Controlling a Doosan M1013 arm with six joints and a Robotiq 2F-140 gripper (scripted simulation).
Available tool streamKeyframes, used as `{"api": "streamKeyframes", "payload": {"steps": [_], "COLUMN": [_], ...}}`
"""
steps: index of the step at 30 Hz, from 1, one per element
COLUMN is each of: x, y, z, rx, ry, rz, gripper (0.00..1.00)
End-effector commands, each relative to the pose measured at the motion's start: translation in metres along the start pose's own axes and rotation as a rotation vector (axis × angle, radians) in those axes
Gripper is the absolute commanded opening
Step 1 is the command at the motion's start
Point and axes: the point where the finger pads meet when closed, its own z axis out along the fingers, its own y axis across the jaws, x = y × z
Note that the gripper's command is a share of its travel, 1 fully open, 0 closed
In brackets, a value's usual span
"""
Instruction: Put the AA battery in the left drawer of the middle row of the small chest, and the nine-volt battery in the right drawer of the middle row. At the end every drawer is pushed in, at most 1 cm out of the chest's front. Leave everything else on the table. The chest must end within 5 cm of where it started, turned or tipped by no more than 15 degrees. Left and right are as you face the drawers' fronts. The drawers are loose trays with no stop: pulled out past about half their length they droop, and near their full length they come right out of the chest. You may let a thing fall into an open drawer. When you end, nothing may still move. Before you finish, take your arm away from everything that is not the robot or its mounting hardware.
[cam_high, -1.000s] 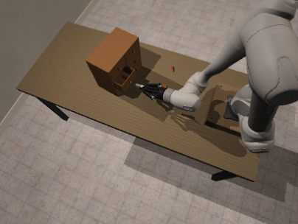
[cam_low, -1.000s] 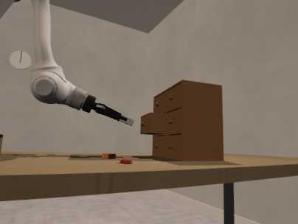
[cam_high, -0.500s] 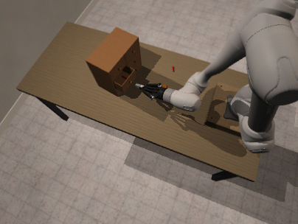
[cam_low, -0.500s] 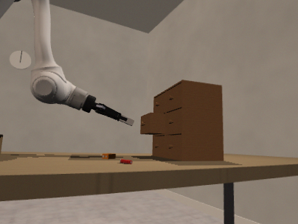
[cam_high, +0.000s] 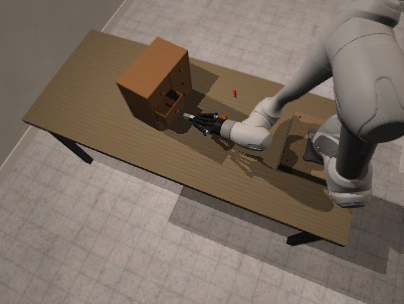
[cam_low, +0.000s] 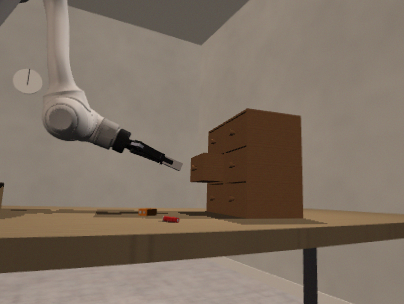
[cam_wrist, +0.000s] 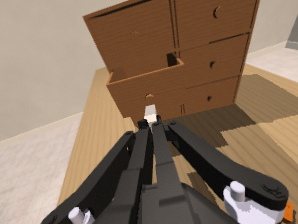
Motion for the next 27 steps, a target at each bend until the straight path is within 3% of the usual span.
{"api": "streamKeyframes", "payload": {"steps": [1,27], "x": [0.001,0.010], "y": [0.000,0.000], "z": [0.001,0.028], "rx": [0.000,0.000], "ry": [0.000,0.000], "rz": [0.000,0.000], "gripper": [0.00,0.00]}}
